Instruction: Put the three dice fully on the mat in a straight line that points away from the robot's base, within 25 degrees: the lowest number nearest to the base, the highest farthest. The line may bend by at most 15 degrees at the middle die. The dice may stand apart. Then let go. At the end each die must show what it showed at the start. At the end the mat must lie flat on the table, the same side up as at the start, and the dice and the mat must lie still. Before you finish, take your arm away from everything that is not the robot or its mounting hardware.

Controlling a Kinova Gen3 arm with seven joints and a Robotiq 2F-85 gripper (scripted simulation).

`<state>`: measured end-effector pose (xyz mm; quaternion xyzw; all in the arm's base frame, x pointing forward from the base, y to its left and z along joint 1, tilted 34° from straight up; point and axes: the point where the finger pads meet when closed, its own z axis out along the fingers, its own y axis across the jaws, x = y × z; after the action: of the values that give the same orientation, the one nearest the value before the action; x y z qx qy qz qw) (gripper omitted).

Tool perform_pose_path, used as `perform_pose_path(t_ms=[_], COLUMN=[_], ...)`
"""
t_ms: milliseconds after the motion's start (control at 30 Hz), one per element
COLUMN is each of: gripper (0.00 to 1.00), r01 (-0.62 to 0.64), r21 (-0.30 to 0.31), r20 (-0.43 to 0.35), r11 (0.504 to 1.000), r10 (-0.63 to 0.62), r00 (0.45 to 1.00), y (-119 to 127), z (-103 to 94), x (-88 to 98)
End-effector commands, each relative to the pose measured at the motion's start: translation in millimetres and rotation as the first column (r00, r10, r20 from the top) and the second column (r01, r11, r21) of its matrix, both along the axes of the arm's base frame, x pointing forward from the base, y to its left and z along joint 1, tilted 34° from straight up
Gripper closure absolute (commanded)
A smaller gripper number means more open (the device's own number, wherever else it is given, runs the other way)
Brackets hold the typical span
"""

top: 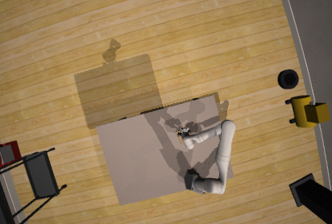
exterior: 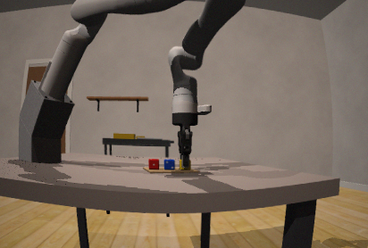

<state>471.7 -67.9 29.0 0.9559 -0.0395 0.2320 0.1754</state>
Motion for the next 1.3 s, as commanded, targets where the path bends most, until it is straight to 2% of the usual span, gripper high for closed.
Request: perform_pose_path(t_ms=[0, 400, 700, 1133, 1267], gripper=[0.54, 0.54, 0.54, 0.54, 0.54], r01=[0.004, 0.004, 0.004, 0.016, 0.016], r21=[-0.001, -0.001, -0.001, 0.003, 0.003], r20=[0.004, 0.004, 0.004, 0.004, 0.004], r11=[1.000, 1.000, 1.000, 1.000, 1.000], r10=[-0.004, -0.004, -0.004, -0.016, -0.016], r00=[1.000, 1.000, 1.000, 1.000, 1.000], y=[-0.8, 1.2, 8.4, 24.1, 26.0], z=[-0.5, 4.2, 20.6, 57.6, 61.9], x=[1.6, -0.8, -9.3, -30.3, -32.5])
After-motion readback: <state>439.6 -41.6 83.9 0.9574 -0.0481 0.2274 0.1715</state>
